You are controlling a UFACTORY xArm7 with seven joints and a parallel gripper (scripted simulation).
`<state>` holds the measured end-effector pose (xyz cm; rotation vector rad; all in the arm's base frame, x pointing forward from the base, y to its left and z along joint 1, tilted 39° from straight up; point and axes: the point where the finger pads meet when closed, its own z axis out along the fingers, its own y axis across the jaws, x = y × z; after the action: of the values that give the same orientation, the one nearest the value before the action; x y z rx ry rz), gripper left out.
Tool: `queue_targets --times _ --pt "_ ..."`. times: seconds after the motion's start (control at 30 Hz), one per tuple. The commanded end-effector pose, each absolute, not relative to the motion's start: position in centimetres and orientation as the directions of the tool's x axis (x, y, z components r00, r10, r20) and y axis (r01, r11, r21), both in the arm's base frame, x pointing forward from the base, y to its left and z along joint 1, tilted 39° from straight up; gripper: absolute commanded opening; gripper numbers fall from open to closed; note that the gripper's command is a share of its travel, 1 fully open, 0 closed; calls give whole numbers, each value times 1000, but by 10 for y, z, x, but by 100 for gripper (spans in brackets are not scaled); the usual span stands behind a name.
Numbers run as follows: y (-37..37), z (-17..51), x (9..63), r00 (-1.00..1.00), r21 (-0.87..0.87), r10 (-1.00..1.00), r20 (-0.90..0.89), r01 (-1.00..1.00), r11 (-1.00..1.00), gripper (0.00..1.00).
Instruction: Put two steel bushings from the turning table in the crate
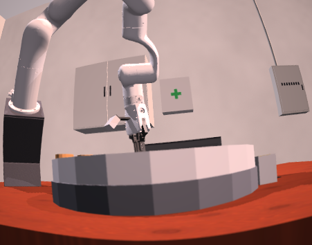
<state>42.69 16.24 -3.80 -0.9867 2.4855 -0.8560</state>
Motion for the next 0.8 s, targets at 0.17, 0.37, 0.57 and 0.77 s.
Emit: queue_targets --times 0.17,0.37,0.57,0.77 --pt "141 -27 420 -689 -645 -711 -139 -482 593 10" --pt "116 -17 411 -675 -644 -712 -195 -460 612 10" --pt "87 -4 402 -654 -647 -712 -256 -431 629 10" --pt "67 4 395 -638 -645 -709 -300 -413 644 10"
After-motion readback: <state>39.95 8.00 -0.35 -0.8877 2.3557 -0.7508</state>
